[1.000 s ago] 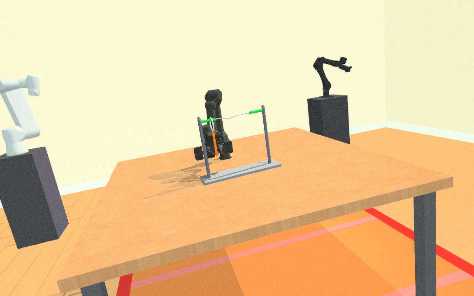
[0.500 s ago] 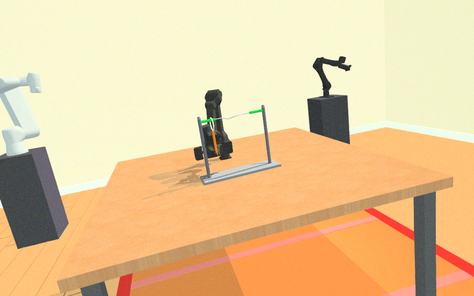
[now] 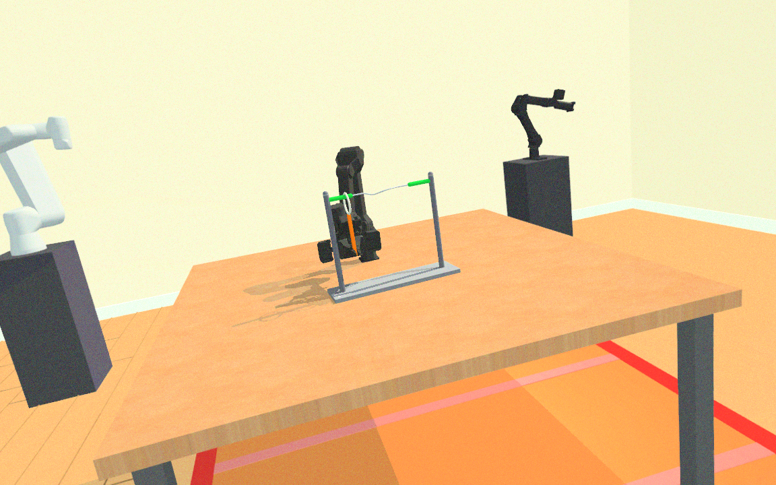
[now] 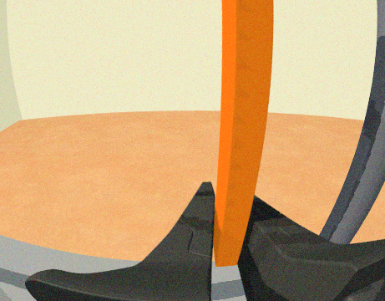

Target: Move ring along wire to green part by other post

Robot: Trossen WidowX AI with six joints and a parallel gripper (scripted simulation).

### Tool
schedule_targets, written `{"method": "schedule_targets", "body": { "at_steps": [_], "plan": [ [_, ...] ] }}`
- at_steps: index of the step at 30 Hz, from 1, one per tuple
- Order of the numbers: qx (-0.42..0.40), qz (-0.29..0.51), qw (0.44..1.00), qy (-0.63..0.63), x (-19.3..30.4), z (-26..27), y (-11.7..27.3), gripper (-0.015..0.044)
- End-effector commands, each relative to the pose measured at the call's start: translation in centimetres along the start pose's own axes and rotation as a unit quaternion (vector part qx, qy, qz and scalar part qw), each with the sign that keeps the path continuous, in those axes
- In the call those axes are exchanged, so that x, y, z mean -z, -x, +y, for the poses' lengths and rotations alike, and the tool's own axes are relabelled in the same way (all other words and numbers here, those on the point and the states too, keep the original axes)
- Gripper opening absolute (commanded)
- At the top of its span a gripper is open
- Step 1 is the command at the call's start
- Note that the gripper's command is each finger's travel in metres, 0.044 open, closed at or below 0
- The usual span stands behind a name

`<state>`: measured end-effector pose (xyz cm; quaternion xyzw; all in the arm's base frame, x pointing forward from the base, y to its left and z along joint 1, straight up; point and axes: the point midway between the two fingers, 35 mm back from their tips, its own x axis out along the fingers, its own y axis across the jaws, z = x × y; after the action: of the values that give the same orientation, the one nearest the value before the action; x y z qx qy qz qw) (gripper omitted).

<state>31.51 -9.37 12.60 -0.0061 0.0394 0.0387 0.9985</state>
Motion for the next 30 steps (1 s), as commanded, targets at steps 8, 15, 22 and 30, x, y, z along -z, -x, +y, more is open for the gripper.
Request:
{"method": "schedule_targets", "body": {
  "at_steps": [8, 15, 22, 30],
  "plan": [
    [0.004, -0.004, 1.0, 0.004, -1.9, 0.0, 0.1, -0.015],
    [0.004, -0.004, 1.0, 0.004, -2.0, 0.0, 0.1, -0.015],
    [0.004, -0.004, 1.0, 0.004, -2.0, 0.0, 0.1, -0.015],
    [0.004, -0.004, 1.0, 0.004, -2.0, 0.0, 0.1, -0.015]
  ]
}}
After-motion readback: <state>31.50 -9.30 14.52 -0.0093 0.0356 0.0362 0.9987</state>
